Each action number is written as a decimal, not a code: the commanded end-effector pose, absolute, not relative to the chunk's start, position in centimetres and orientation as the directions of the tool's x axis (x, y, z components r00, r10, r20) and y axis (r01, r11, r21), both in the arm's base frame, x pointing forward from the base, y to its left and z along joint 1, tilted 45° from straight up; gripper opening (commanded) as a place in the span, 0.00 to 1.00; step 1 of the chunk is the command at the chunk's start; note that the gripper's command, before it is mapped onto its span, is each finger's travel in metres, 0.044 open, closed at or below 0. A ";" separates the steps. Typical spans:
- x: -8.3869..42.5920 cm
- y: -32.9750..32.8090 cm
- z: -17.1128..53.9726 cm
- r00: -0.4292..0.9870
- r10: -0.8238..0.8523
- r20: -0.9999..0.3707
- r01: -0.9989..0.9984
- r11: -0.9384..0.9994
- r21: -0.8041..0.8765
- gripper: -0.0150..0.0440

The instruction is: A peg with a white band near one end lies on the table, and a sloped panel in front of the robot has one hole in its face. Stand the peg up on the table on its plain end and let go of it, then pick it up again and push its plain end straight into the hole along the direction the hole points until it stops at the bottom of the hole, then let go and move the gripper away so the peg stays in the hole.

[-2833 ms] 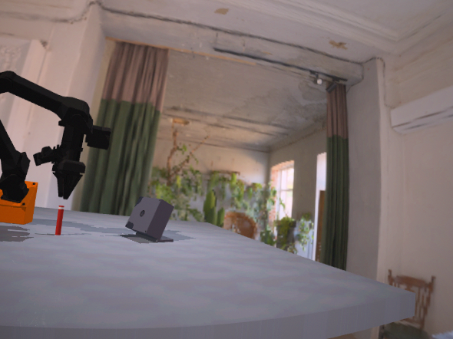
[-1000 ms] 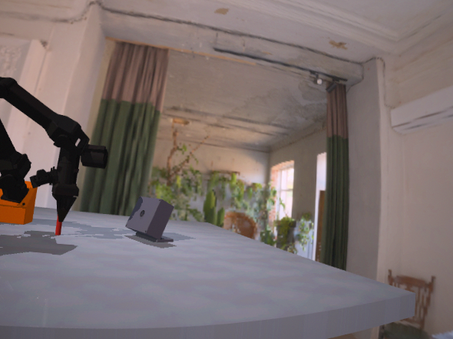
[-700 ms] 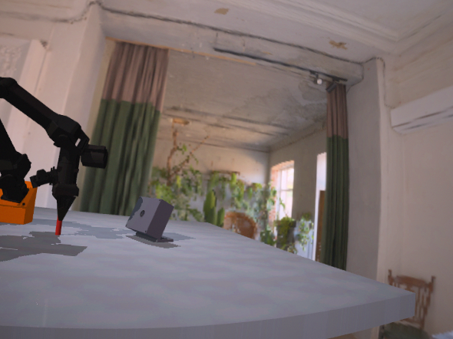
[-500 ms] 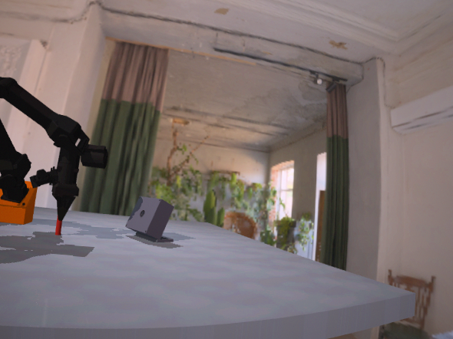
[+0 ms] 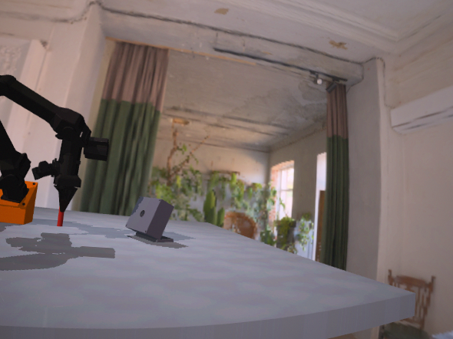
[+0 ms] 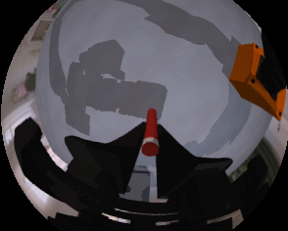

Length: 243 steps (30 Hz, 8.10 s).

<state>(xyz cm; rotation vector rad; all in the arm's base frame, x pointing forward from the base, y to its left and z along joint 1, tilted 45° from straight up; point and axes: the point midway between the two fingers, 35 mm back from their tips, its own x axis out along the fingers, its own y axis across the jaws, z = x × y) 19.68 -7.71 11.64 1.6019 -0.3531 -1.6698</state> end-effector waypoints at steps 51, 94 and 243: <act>20.3 -3.3 12.5 0.140 -0.439 -0.887 0.220 -0.860 0.461 0.25; 23.5 -3.0 11.3 0.341 -0.157 -0.927 0.114 -0.972 0.206 0.25; 34.8 -5.0 12.8 0.835 0.120 -0.537 0.190 -0.979 0.076 0.25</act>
